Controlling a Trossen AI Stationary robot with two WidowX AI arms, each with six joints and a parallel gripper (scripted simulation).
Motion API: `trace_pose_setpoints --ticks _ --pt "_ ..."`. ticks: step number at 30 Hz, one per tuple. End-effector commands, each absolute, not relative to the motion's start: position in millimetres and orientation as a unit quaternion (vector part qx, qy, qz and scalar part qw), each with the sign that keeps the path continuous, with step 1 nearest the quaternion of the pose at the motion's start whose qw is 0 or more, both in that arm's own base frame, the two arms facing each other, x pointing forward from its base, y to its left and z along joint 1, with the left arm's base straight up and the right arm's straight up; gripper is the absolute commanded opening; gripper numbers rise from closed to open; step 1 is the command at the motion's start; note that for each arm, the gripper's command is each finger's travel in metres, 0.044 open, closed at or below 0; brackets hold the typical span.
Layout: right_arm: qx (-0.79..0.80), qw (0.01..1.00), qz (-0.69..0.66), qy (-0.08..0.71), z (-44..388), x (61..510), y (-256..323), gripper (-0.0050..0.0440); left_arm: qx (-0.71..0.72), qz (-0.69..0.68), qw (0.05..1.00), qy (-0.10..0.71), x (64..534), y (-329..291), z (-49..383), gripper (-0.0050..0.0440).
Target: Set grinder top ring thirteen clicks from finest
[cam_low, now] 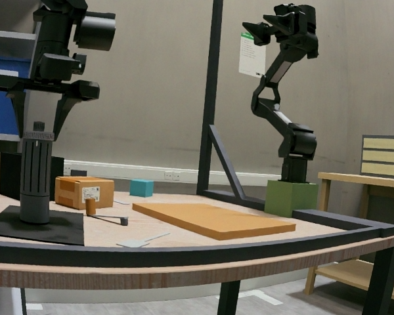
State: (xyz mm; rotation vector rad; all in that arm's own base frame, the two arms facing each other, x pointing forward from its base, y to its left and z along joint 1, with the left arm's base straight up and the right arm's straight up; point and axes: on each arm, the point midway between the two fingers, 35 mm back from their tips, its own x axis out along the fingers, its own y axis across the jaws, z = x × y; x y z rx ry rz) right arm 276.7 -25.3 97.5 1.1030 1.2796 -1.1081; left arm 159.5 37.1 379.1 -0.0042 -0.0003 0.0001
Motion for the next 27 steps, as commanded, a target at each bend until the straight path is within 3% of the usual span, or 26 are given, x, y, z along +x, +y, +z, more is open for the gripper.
trace_pose_setpoints --ticks 1,18,23,27 --pt "0.49 0.522 -0.479 0.509 106.1 280.6 -27.1 0.0283 0.002 -0.001 1.0 -0.001 159.6 36.9 382.5 0.04" --pt "0.515 0.497 -0.503 0.485 106.1 280.6 -27.2 0.0283 0.002 -0.001 1.0 -0.001 159.6 36.9 382.5 0.04" --pt "0.514 0.499 -0.501 0.485 106.1 280.4 -26.7 0.04 0.002 -0.001 1.0 -0.001 159.6 36.9 382.5 0.04" --pt "0.476 0.536 -0.464 0.521 106.3 279.9 -26.7 0.04 0.002 -0.001 1.0 -0.001 159.6 36.9 382.5 0.04"
